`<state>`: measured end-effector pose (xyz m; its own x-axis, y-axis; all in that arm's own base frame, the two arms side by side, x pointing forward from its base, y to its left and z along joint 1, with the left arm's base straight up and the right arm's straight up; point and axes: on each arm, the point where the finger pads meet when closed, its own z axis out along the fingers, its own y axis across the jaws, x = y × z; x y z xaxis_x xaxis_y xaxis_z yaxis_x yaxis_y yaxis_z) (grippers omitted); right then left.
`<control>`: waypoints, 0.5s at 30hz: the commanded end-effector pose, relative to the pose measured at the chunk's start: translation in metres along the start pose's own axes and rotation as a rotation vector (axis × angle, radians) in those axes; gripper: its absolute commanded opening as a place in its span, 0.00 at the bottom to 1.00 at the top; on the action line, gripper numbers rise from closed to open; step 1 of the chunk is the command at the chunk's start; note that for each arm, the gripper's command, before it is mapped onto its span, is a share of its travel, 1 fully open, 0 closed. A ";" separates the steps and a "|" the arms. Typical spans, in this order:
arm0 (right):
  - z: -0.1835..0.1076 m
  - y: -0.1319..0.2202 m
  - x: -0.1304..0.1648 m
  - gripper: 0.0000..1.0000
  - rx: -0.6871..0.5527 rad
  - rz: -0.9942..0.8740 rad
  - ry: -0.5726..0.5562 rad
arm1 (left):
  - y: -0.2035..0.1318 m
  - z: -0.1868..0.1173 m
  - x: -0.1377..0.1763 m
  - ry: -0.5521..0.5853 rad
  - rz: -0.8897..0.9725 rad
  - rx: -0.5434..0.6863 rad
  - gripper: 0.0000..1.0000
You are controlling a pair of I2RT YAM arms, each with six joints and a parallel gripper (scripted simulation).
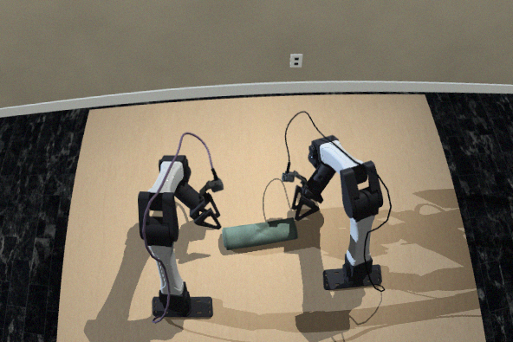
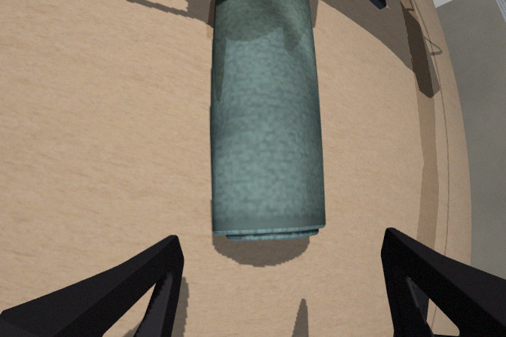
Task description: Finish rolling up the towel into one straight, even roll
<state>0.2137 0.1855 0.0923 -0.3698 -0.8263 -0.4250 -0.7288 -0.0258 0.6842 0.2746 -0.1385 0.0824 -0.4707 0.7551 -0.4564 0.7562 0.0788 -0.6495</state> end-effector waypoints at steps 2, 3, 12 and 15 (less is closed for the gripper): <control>-0.014 0.015 0.005 0.85 0.120 -0.059 0.017 | -0.015 -0.019 0.005 0.038 0.074 -0.055 0.85; -0.014 0.015 0.005 0.85 0.120 -0.059 0.017 | -0.015 -0.019 0.005 0.038 0.074 -0.055 0.85; -0.032 0.046 0.025 0.85 0.340 -0.157 0.061 | -0.038 -0.045 0.017 0.088 0.219 -0.251 0.85; -0.040 0.060 0.034 0.85 0.436 -0.200 0.080 | -0.048 -0.056 0.022 0.110 0.282 -0.336 0.85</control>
<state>0.1810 0.1483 0.1368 -0.2029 -0.8512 -0.4840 -0.9239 0.0026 0.3827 0.2546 -0.1030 0.1308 -0.2735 0.8143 -0.5120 0.9197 0.0656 -0.3870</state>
